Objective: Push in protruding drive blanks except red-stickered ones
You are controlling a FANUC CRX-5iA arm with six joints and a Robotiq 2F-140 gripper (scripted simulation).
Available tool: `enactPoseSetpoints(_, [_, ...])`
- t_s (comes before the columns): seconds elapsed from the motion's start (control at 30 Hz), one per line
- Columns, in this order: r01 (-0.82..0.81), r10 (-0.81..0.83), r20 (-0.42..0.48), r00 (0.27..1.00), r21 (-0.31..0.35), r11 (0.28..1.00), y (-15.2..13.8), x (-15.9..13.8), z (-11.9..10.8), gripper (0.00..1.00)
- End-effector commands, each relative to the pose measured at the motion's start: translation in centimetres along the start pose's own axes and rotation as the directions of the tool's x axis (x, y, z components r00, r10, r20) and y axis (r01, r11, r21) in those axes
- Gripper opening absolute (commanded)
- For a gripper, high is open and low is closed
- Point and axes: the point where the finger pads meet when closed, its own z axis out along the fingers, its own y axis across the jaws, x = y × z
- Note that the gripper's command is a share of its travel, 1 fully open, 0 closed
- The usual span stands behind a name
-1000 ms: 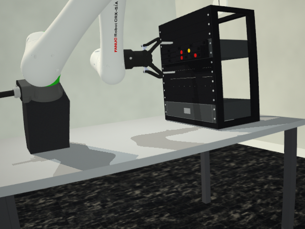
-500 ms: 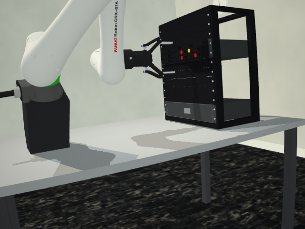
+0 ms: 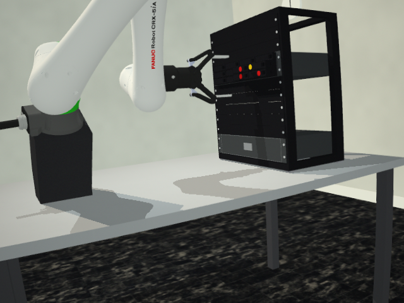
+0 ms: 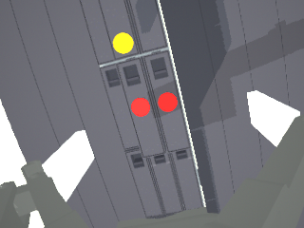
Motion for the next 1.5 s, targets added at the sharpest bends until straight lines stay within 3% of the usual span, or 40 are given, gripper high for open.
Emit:
enactPoseSetpoints(0.0, [0.0,0.0,0.0,1.0,0.0,1.0,0.0,0.0,0.0,1.0])
enactPoseSetpoints(0.57, [0.0,0.0,0.0,1.0,0.0,1.0,0.0,0.1,0.0,1.0])
enactPoseSetpoints(1.13, [0.0,0.0,0.0,1.0,0.0,1.0,-0.5,6.8,0.4,1.0])
enactPoseSetpoints(1.47, [0.0,0.0,0.0,1.0,0.0,1.0,-0.6,7.1,0.4,1.0])
